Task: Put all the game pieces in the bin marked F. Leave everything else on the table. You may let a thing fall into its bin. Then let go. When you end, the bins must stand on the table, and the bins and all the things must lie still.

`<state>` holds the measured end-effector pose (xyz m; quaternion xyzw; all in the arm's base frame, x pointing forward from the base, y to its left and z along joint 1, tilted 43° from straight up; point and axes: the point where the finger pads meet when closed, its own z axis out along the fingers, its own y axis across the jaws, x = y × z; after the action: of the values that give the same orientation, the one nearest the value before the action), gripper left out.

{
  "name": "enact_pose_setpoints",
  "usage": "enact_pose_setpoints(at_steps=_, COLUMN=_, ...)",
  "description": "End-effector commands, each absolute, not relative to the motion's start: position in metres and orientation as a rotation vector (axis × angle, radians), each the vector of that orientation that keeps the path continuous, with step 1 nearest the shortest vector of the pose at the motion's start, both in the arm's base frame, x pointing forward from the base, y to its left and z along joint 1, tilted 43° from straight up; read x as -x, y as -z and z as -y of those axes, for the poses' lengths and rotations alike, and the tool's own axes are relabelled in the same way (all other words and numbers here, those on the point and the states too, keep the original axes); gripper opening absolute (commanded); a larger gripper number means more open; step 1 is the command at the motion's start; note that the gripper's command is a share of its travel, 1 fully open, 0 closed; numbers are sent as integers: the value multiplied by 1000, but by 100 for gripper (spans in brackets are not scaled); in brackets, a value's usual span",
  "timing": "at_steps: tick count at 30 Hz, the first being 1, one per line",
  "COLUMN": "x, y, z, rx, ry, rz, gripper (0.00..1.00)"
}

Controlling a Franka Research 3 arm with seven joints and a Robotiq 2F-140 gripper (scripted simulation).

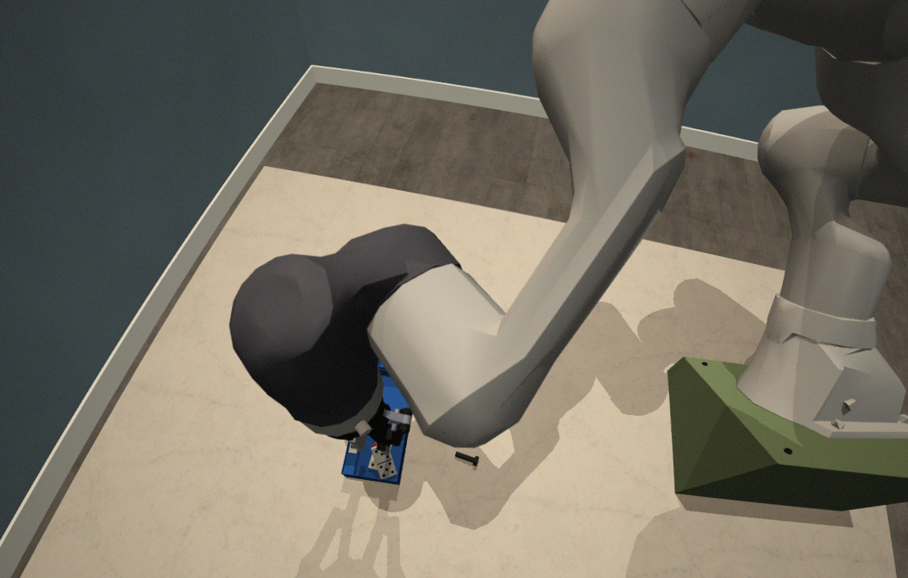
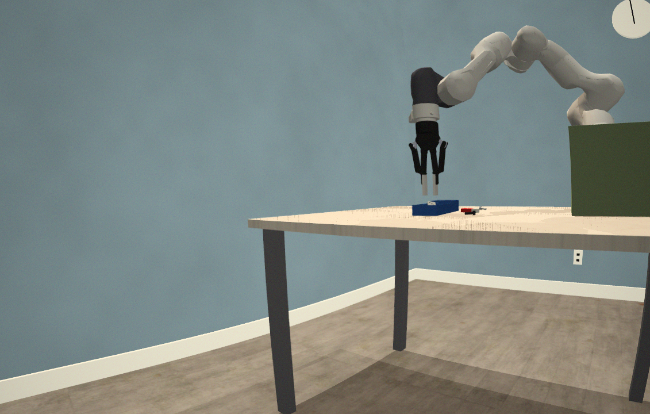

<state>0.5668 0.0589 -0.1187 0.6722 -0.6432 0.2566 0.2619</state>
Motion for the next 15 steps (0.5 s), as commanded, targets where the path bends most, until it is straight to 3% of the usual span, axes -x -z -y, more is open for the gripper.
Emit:
enact_pose_setpoints(at_steps=1, x=-565, y=119, z=-60, rx=-1817, ry=-692, rz=1741, gripper=19)
enact_pose_setpoints(at_steps=15, x=-564, y=119, z=-60, rx=-1817, ry=-692, rz=1741, gripper=19)
